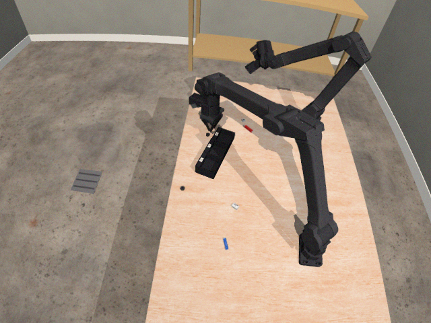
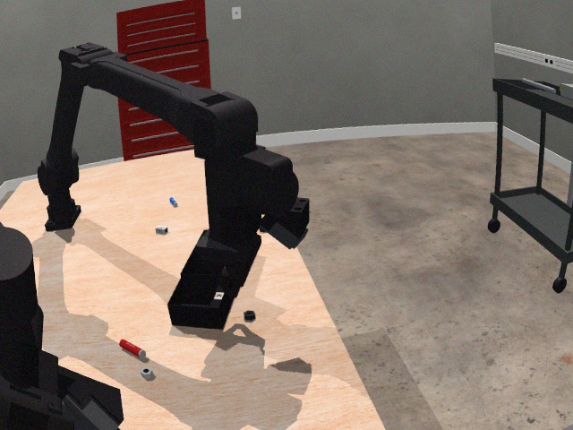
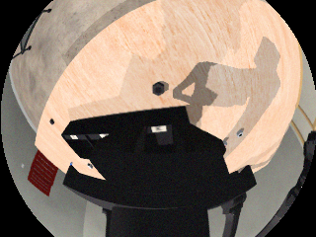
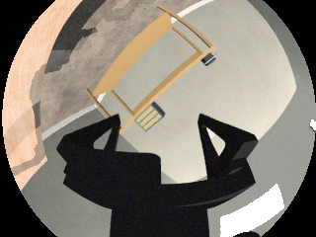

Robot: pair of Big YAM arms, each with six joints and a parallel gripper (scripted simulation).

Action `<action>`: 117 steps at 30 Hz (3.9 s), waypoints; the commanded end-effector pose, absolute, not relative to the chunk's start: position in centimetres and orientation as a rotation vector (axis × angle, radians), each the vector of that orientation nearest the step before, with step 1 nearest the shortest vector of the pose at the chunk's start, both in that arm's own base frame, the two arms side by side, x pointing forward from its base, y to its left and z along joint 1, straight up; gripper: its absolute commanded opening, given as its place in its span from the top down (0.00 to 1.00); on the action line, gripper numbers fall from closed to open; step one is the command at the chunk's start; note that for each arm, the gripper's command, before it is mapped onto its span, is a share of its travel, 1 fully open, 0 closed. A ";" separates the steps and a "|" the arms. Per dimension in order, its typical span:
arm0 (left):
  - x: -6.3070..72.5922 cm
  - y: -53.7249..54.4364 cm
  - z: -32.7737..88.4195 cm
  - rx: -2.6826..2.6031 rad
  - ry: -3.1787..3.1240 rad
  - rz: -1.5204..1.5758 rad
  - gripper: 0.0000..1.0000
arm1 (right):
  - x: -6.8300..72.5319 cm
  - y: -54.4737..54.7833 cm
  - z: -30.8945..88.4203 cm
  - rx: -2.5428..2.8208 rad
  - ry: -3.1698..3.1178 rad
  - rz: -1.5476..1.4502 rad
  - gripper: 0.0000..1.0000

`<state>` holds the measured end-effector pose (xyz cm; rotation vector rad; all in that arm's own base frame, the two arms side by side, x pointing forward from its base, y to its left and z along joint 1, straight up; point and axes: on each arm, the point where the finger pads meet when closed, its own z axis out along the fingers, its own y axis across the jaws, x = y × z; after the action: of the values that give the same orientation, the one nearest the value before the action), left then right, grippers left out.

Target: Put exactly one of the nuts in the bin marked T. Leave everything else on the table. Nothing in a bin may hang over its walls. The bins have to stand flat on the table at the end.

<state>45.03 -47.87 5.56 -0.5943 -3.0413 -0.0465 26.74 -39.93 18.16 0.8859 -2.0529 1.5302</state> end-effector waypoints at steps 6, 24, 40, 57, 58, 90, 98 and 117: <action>49.9 -49.4 10.1 -0.551 -3.121 0.030 0.70 | 26.3 -40.4 18.6 0.862 -2.054 1.534 0.00; 47.6 -48.3 11.3 -0.570 -3.130 0.044 0.70 | 26.3 -40.4 18.6 0.862 -2.054 1.534 0.00; 46.7 -48.4 10.8 -0.570 -3.129 0.044 0.70 | 26.3 -40.4 18.6 0.862 -2.054 1.534 0.00; 46.4 -48.8 10.7 -0.568 -3.129 0.045 0.70 | 26.3 -40.4 18.6 0.862 -2.054 1.534 0.00; 46.5 -48.7 10.7 -0.566 -3.130 0.045 0.70 | 26.3 -40.4 18.6 0.862 -2.054 1.534 0.00; 47.2 -48.9 11.5 -0.567 -3.143 0.059 0.70 | 26.3 -40.4 18.6 0.862 -2.054 1.534 0.00; 47.9 -49.3 10.3 -0.564 -3.129 0.043 0.70 | 26.3 -40.4 18.6 0.862 -2.054 1.534 0.00; 48.6 -49.6 13.1 -0.572 -3.158 0.078 0.70 | 26.3 -40.4 18.6 0.862 -2.054 1.534 0.00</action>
<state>46.48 -48.04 6.63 -0.5604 -3.0644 -0.0286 26.74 -39.93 18.16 0.8859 -2.0529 1.5302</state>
